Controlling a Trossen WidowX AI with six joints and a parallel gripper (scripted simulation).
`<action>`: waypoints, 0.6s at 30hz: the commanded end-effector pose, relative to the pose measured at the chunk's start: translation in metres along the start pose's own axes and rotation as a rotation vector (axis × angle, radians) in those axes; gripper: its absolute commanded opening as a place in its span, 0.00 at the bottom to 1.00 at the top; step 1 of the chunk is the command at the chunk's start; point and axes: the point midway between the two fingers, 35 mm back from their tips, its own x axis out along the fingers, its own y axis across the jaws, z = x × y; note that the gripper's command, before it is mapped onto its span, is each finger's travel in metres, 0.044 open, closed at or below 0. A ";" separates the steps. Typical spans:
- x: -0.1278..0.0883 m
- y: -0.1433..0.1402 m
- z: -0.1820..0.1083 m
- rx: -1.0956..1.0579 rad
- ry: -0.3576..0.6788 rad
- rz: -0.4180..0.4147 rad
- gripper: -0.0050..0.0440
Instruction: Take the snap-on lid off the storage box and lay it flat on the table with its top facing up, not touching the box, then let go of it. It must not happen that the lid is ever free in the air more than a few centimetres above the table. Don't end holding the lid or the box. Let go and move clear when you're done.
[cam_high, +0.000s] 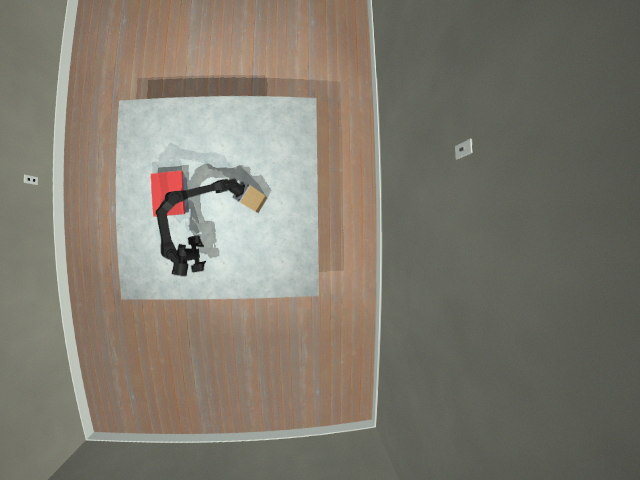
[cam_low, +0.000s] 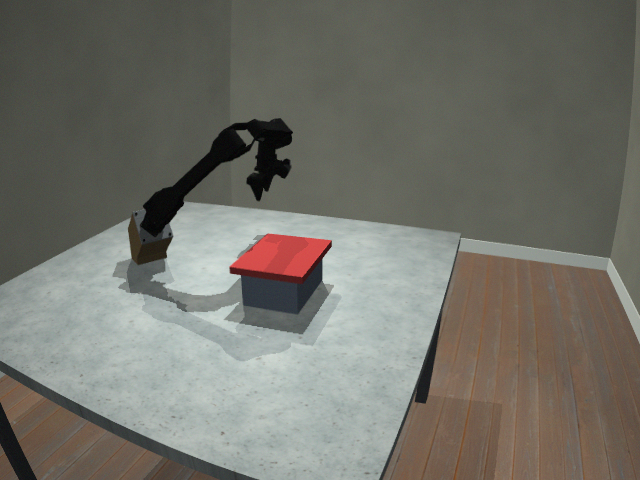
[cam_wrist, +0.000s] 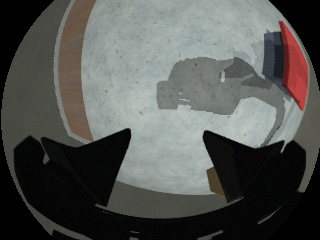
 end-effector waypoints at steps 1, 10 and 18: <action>0.000 0.000 0.000 0.000 0.000 0.000 0.92; 0.000 0.000 0.000 0.000 0.000 0.000 0.92; -0.002 0.000 0.000 0.000 0.000 0.000 0.87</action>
